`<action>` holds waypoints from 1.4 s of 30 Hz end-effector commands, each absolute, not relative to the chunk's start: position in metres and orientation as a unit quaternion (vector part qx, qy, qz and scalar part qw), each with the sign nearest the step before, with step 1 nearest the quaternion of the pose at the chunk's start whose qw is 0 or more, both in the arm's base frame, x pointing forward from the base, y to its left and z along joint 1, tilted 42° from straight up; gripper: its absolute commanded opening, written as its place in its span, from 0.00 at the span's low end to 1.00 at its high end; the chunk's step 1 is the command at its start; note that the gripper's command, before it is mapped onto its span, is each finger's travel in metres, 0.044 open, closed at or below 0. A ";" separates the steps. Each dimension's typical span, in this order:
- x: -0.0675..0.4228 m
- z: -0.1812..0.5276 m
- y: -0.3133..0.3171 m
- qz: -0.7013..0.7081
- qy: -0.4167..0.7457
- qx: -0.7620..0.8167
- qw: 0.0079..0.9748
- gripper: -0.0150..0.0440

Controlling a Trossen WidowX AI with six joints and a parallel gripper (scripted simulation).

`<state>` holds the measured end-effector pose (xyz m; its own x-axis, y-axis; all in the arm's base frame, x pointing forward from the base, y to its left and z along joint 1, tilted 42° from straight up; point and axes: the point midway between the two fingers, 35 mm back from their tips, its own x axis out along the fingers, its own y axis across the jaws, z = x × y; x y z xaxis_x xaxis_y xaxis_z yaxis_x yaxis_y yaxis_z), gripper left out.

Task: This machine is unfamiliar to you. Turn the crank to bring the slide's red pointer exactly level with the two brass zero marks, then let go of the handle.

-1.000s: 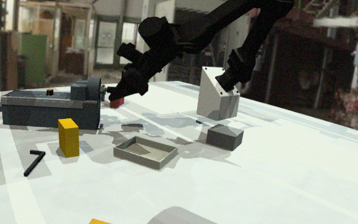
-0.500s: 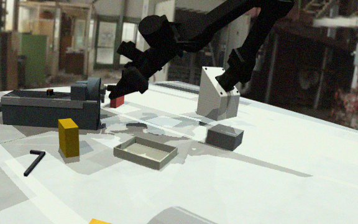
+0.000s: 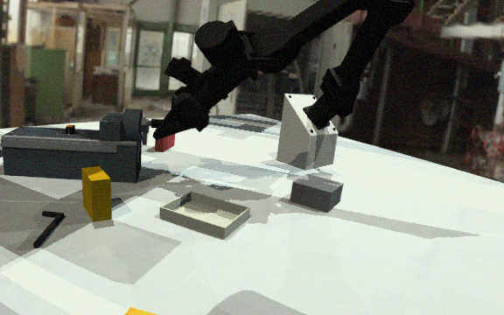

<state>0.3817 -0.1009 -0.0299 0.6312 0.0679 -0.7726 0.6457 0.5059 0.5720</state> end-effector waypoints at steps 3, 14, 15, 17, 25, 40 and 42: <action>0.381 -0.029 -0.102 -0.186 0.387 0.460 0.777 0.25; 0.381 -0.029 -0.102 -0.186 0.387 0.460 0.777 0.25; 0.381 -0.029 -0.102 -0.186 0.387 0.460 0.777 0.25; 0.381 -0.030 -0.101 -0.187 0.387 0.461 0.776 0.25; 0.381 -0.030 -0.101 -0.187 0.387 0.461 0.776 0.25; 0.381 -0.030 -0.101 -0.187 0.387 0.461 0.776 0.92; 0.381 -0.030 -0.101 -0.187 0.387 0.461 0.776 1.00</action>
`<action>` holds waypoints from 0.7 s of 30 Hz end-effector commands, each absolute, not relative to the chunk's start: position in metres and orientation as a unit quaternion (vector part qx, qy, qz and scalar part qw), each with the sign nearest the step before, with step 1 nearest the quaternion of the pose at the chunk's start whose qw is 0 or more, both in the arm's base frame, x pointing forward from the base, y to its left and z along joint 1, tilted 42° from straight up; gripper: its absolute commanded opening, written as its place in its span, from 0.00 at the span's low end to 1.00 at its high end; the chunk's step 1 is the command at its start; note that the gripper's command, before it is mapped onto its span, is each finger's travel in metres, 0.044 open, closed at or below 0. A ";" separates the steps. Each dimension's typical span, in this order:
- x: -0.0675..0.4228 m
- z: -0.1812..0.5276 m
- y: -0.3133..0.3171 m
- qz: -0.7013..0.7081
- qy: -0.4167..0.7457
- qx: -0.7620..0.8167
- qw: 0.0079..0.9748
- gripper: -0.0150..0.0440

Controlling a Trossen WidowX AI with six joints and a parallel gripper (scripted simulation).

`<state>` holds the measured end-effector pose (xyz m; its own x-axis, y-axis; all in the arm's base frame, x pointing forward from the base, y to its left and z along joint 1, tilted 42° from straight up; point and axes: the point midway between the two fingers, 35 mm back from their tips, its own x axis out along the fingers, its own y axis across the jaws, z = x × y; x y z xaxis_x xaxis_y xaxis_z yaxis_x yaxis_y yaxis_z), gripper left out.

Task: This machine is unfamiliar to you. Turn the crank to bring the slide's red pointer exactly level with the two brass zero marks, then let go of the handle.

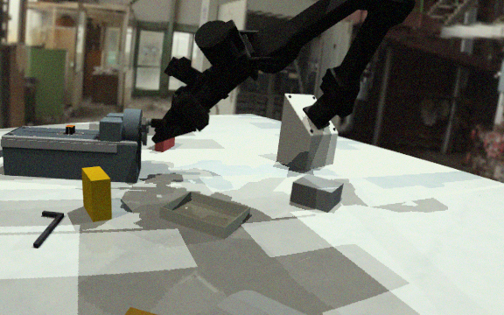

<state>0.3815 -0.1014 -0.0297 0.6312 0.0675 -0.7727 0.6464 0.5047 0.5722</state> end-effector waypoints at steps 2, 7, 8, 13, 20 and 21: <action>0.381 -0.027 -0.104 -0.187 0.387 0.461 0.776 1.00; 0.378 -0.004 -0.125 -0.187 0.387 0.461 0.777 1.00; 0.376 0.001 -0.129 -0.187 0.387 0.461 0.777 1.00; 0.374 0.011 -0.138 -0.188 0.387 0.461 0.776 1.00; 0.363 0.051 -0.178 -0.194 0.390 0.462 0.773 1.00; 0.362 0.052 -0.179 -0.194 0.390 0.462 0.773 1.00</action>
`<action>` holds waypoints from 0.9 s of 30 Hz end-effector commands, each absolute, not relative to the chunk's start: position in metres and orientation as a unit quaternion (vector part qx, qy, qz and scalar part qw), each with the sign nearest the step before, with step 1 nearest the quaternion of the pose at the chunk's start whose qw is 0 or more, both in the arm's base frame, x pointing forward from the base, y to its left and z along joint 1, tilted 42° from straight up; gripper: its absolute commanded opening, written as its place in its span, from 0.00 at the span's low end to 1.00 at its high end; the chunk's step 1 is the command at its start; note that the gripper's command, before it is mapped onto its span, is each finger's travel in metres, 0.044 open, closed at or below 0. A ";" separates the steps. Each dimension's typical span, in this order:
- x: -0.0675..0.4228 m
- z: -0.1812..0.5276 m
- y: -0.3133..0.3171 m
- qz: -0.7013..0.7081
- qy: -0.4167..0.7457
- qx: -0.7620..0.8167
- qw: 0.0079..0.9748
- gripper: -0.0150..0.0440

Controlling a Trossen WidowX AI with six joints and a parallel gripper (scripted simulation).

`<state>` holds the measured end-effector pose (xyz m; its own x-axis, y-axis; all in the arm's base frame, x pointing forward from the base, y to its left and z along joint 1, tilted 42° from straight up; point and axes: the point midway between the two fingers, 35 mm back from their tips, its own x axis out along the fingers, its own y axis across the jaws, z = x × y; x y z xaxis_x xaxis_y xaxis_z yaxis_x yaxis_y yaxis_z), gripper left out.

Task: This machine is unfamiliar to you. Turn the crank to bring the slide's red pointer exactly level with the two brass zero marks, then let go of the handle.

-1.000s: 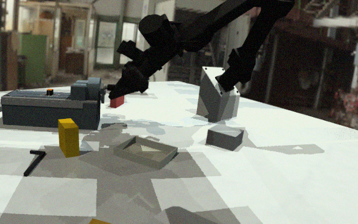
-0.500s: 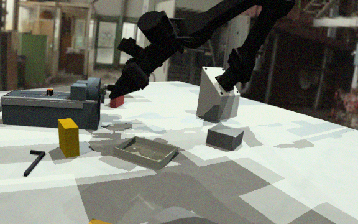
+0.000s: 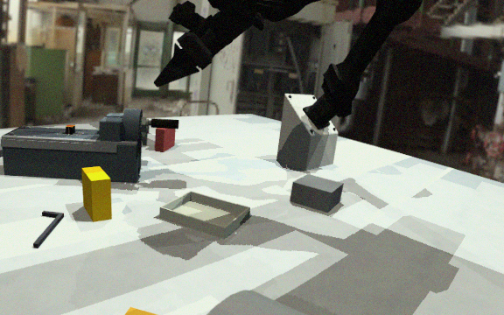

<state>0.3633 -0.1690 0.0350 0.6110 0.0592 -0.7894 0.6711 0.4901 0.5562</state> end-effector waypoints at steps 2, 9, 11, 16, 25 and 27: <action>0.365 0.052 -0.181 -0.190 0.391 0.460 0.774 1.00; 0.387 0.041 -0.205 -0.146 0.399 0.446 0.788 1.00; 0.393 0.037 -0.212 -0.133 0.401 0.442 0.792 1.00; 0.406 0.026 -0.230 -0.100 0.401 0.431 0.802 1.00; 0.424 0.000 -0.263 -0.044 0.394 0.412 0.821 1.00; 0.427 -0.006 -0.270 -0.031 0.390 0.407 0.825 1.00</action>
